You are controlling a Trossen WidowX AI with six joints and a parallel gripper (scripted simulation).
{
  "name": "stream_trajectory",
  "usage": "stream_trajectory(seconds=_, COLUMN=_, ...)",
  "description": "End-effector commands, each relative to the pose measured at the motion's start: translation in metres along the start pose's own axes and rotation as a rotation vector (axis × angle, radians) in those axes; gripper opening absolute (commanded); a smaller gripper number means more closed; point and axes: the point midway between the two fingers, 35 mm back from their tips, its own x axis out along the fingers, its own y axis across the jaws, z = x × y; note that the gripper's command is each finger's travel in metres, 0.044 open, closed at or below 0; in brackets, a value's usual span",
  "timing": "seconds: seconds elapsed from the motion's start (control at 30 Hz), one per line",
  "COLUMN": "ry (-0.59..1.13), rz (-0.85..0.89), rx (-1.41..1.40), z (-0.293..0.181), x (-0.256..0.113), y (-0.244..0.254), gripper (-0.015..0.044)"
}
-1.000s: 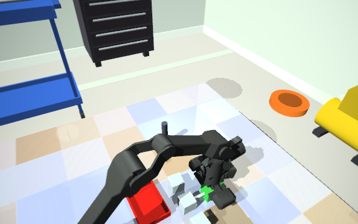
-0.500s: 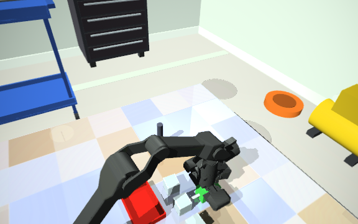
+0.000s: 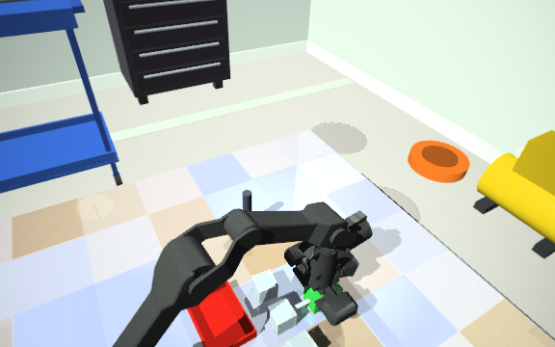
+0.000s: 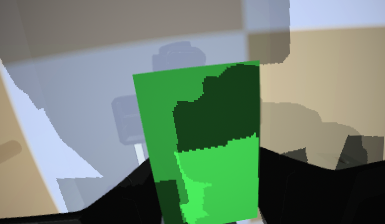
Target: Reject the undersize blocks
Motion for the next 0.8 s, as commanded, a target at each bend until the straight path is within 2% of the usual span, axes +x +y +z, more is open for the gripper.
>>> stream_trajectory(seconds=0.0, ry=-0.007, rz=-0.004, rx=-0.003, z=0.0015, x=-0.001, y=-0.0006, gripper=0.0)
stream_trajectory(seconds=0.77, ry=-0.007, rz=-0.004, rx=-0.003, z=0.0022, x=-0.0023, y=-0.0002, gripper=0.0)
